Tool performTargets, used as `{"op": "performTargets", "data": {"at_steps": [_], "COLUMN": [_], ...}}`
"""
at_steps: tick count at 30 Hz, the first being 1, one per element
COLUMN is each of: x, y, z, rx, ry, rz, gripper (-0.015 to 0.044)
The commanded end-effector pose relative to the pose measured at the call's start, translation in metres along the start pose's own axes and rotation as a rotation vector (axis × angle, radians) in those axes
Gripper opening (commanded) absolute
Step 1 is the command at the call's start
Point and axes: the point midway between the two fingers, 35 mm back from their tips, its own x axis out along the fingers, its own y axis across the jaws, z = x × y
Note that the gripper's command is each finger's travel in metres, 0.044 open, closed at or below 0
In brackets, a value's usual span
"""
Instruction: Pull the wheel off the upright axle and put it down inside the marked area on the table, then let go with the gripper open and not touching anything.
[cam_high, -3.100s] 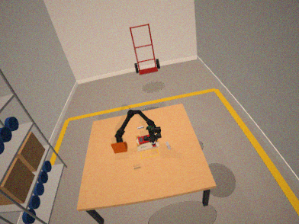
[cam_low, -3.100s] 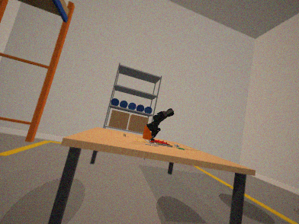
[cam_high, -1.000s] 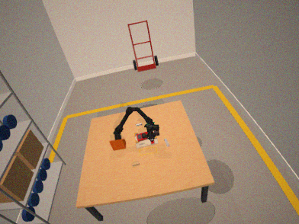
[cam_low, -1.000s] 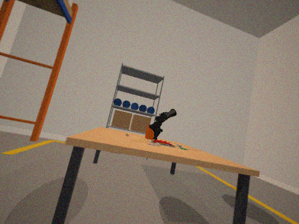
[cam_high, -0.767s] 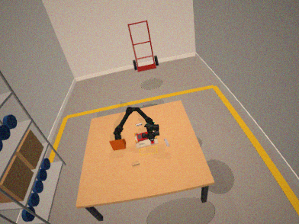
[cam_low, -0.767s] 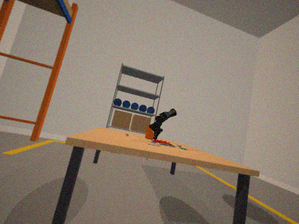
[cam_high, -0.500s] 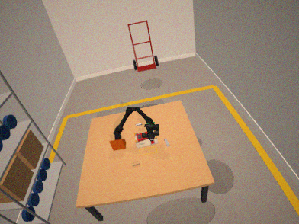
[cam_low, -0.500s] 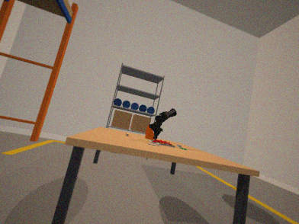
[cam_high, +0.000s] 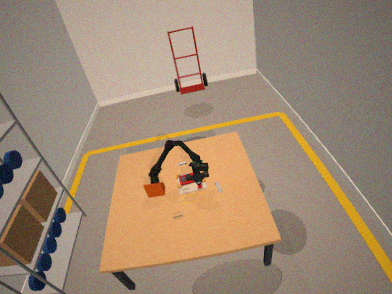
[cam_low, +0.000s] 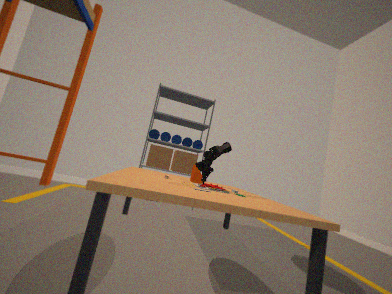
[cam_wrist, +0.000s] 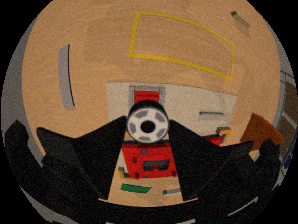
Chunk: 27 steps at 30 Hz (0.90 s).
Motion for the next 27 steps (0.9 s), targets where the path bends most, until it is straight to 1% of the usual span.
{"op": "performTargets", "data": {"at_steps": [1, 27], "x": [-0.002, -0.0106], "y": [0.0004, 0.0002], "z": [-0.0002, -0.0001], "rx": [-0.004, -0.003], "ry": [-0.001, -0.001], "rz": [0.001, 0.002], "gripper": [0.0, 0.0]}}
